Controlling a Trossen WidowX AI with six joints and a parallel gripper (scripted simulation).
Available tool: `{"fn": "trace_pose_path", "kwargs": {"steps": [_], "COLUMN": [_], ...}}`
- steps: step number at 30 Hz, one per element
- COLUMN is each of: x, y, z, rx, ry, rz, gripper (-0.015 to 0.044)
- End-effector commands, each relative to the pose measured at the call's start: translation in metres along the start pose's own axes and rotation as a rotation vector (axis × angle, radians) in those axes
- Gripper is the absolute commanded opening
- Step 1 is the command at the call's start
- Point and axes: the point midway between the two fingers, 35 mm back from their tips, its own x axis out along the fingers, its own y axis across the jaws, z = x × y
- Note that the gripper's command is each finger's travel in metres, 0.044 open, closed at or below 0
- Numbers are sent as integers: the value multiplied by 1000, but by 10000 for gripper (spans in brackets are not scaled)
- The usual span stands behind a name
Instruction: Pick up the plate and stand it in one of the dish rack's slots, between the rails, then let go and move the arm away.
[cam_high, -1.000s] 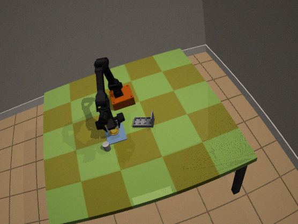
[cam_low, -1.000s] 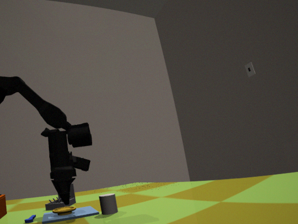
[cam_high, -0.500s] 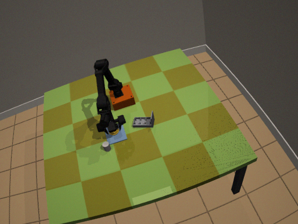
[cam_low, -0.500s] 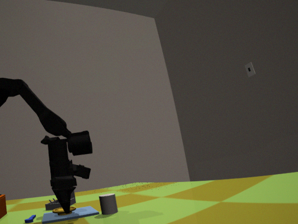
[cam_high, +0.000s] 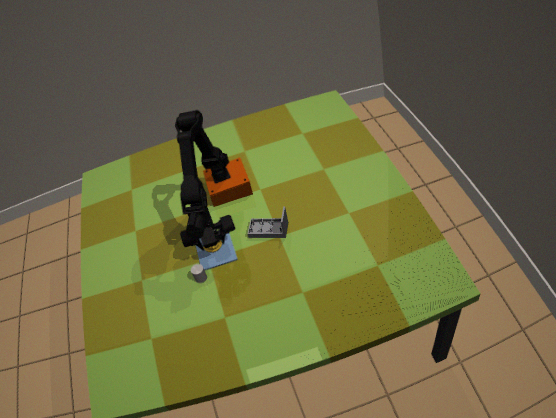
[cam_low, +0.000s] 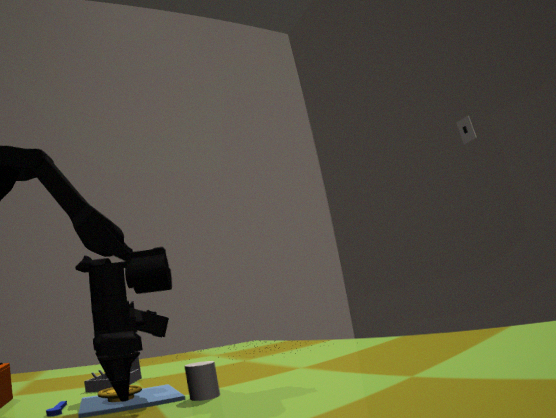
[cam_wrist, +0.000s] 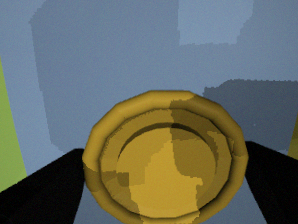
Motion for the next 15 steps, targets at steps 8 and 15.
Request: {"fn": "trace_pose_path", "kwargs": {"steps": [8,15], "x": [-6,-42], "y": [-1,-4], "z": [1,9], "rx": [-3,-3], "ry": [5,4], "rz": [-3,-3], "gripper": [199,15]}}
